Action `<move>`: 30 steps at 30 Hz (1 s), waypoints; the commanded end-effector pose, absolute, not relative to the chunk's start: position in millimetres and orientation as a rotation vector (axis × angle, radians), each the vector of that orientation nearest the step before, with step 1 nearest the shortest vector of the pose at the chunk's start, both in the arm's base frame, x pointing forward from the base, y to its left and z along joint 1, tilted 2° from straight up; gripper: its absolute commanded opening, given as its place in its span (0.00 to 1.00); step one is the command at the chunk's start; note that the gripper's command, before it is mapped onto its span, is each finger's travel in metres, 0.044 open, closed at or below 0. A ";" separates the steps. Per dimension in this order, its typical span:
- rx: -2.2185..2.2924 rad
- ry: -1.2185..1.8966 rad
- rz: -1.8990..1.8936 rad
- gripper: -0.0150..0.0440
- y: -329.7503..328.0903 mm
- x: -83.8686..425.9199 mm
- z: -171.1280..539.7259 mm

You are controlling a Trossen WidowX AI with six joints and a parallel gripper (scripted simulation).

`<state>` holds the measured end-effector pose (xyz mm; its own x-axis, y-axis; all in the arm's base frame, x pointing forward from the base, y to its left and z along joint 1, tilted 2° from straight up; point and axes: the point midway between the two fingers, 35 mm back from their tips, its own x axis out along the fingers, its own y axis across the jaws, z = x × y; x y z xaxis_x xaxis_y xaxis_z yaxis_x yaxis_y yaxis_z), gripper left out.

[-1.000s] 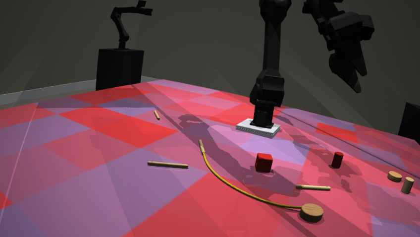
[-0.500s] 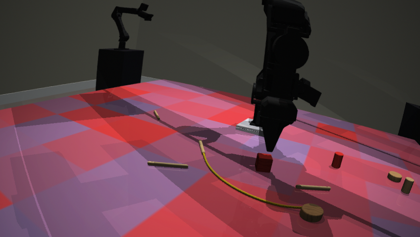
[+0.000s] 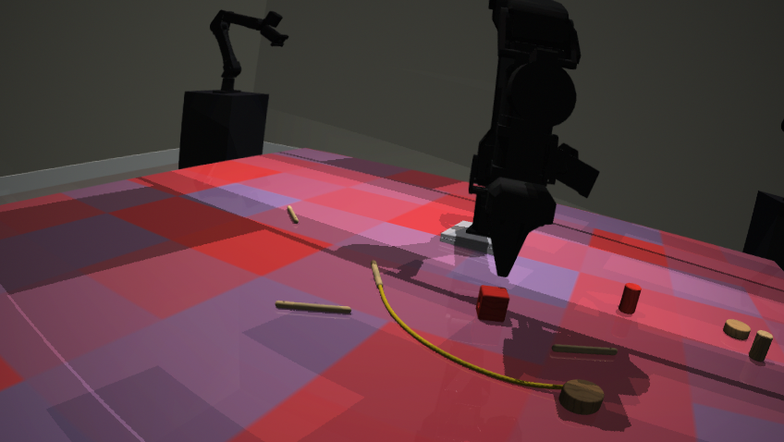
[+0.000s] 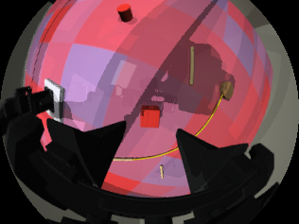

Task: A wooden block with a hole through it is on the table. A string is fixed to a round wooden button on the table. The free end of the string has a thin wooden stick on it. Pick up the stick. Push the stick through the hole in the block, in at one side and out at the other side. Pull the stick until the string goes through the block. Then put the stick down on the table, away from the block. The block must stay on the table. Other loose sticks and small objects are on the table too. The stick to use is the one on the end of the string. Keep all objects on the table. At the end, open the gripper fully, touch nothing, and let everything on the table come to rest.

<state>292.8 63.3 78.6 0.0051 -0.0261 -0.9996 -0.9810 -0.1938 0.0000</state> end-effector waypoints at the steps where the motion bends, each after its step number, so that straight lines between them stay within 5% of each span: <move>1: -1.373 1.128 1.337 0.65 63.3 292.8 78.6; 9: -1.373 1.128 1.337 0.65 63.3 292.8 78.6; 18: -1.373 1.128 1.337 0.25 63.3 292.8 78.6; 30: -1.373 1.128 1.337 0.25 63.3 292.8 78.6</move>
<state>292.8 63.3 78.6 0.0050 -0.0262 -0.9996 -0.9810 -0.1938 0.0002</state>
